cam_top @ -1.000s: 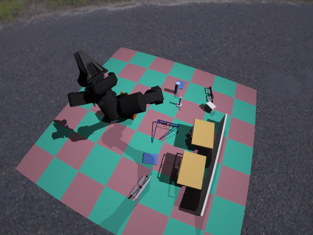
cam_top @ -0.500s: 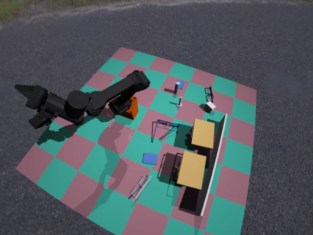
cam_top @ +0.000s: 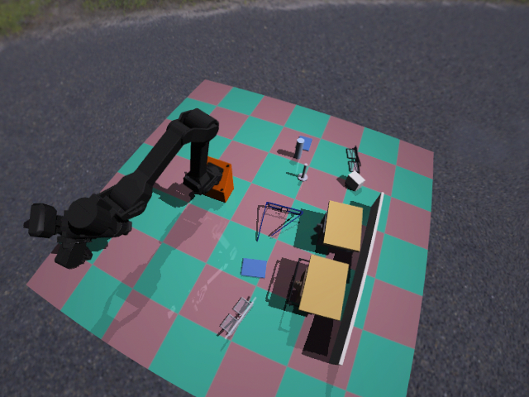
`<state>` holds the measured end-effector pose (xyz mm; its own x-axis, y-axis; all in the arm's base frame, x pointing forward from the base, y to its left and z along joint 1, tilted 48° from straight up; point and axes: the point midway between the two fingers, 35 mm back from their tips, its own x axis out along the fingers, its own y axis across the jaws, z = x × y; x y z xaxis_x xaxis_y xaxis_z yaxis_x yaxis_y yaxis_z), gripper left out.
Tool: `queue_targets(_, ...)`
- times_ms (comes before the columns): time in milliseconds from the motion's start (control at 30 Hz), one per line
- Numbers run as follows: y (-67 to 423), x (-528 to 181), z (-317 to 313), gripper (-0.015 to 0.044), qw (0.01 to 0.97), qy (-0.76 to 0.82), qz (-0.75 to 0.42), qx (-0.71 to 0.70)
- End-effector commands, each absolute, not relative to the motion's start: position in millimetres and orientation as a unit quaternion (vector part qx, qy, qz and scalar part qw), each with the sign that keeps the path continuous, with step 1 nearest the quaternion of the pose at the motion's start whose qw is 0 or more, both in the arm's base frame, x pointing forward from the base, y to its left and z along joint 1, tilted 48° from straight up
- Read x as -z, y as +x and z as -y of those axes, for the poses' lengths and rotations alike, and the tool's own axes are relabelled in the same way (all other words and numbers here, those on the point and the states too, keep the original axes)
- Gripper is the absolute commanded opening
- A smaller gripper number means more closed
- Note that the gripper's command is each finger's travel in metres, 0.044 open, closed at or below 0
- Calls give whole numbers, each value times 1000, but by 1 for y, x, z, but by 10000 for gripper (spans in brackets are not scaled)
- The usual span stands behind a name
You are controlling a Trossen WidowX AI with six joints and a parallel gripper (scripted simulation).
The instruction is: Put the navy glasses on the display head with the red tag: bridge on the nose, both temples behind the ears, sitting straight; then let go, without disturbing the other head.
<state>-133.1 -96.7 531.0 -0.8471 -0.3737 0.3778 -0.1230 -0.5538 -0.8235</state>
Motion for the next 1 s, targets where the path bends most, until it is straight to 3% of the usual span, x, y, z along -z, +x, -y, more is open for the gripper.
queue_targets(0,-114,-508,166,200,190,-287,-453,822)
queue_targets(167,-92,-491,205,200,265,-297,-440,805)
queue_targets(300,-51,-459,253,200,362,-295,-435,770)
queue_targets(567,28,-409,290,200,495,-289,-414,707)
queue_targets(967,165,-324,291,200,655,-264,-407,579)
